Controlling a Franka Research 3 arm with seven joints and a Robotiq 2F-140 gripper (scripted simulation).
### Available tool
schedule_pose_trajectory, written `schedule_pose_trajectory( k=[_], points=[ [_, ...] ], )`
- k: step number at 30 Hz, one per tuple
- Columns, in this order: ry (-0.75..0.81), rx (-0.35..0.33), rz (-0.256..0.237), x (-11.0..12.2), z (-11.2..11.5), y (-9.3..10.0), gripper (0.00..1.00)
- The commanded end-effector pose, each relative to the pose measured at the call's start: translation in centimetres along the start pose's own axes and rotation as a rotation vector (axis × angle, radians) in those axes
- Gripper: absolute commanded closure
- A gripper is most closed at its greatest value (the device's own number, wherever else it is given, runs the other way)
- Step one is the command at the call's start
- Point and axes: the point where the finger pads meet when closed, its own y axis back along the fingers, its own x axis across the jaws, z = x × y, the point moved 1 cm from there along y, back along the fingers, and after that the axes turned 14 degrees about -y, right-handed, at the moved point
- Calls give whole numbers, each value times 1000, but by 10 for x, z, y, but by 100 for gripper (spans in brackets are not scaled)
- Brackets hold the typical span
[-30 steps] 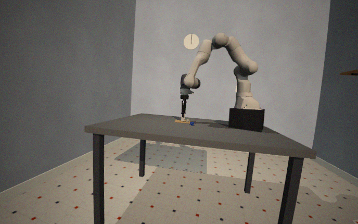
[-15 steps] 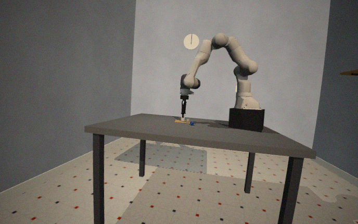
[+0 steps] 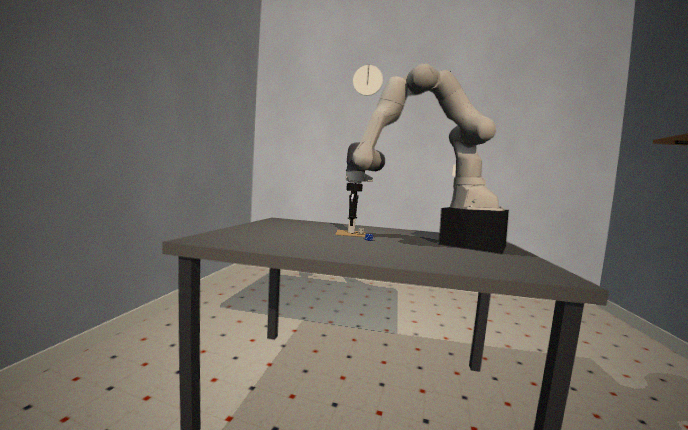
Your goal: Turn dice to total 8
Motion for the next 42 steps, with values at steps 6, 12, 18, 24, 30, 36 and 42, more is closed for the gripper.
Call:
schedule_pose_trajectory(
  k=[6,12,18,24,30,36,42],
  points=[
    [3,-4,1,1,2,0,87],
    [3,-4,1,1,2,0,87],
    [3,-4,1,1,2,0,87],
    [3,-4,1,1,2,0,87],
    [3,-4,1,1,2,0,87],
    [3,-4,1,1,2,0,83],
    [3,-4,1,1,2,0,78]
  ],
)
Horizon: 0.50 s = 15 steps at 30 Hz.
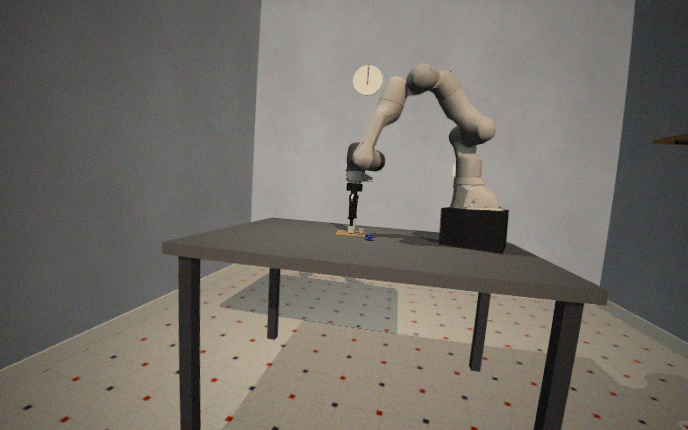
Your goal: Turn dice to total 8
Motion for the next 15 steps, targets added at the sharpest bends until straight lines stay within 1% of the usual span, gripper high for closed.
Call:
schedule_pose_trajectory(
  k=[1,15],
  points=[
    [3,-3,1,1,1,0,75],
    [3,-3,1,1,1,2,75]
  ],
)
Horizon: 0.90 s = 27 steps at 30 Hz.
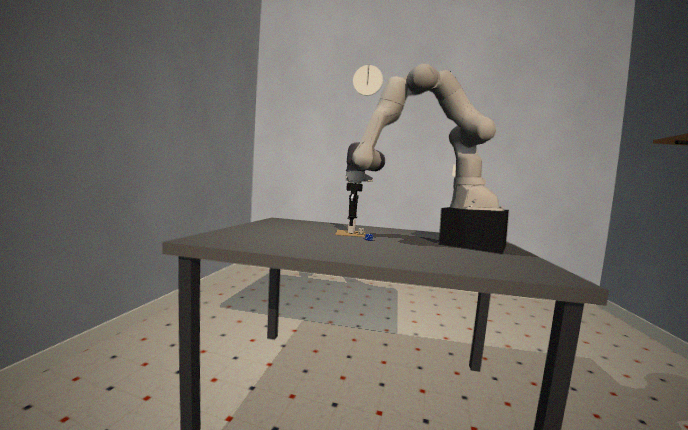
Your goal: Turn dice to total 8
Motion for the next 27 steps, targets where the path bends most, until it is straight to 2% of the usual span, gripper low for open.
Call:
schedule_pose_trajectory(
  k=[1,7,20,27],
  points=[
    [3,-3,1,0,1,3,75],
    [3,-3,1,0,1,14,75],
    [3,-3,1,0,1,79,75],
    [3,-3,1,0,1,89,75]
  ],
)
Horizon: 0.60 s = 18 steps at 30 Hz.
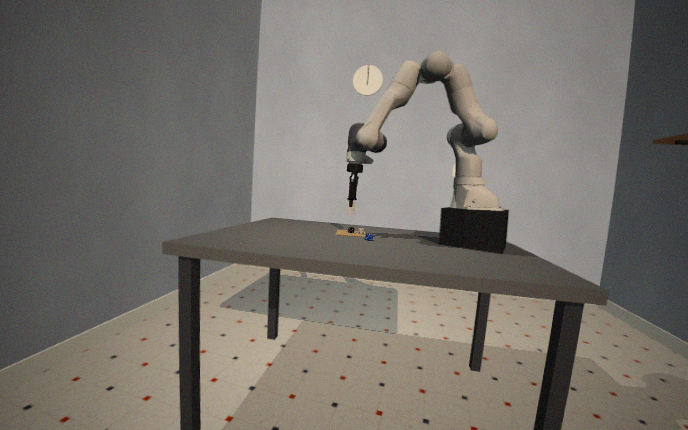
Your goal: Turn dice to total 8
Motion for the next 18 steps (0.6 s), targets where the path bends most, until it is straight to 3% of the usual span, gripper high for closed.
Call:
schedule_pose_trajectory(
  k=[1,3,4,18],
  points=[
    [-23,21,-6,-1,-7,2,75],
    [-23,21,-6,-1,-7,2,75],
    [-23,21,-6,-1,-7,2,0],
    [-23,21,-6,-1,-7,2,0]
  ],
)
